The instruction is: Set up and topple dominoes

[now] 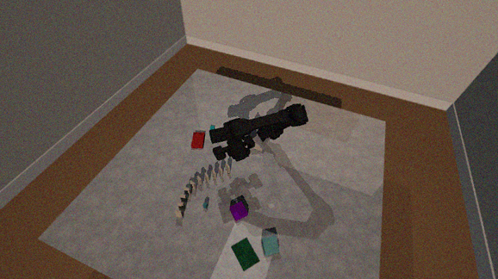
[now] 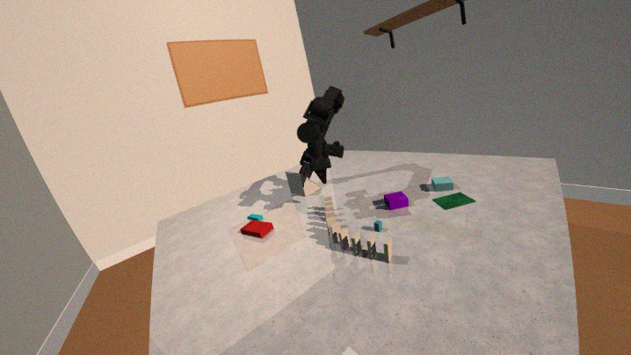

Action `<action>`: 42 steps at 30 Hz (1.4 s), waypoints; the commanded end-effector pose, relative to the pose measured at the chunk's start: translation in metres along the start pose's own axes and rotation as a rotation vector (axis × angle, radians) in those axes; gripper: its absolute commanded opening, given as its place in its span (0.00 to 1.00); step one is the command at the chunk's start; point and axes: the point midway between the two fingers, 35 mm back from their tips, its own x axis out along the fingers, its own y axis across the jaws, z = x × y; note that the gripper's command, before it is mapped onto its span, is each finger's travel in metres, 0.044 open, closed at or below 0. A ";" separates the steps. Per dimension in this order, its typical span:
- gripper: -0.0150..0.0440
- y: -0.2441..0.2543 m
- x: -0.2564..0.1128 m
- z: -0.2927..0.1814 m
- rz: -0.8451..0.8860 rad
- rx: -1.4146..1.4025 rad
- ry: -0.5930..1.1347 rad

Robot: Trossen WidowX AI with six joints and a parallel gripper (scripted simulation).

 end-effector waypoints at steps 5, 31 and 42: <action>0.25 0.007 0.069 0.001 0.027 0.003 -0.004; 0.25 -0.024 0.066 -0.003 0.014 0.010 0.008; 0.25 -0.052 0.013 0.000 0.019 0.009 0.003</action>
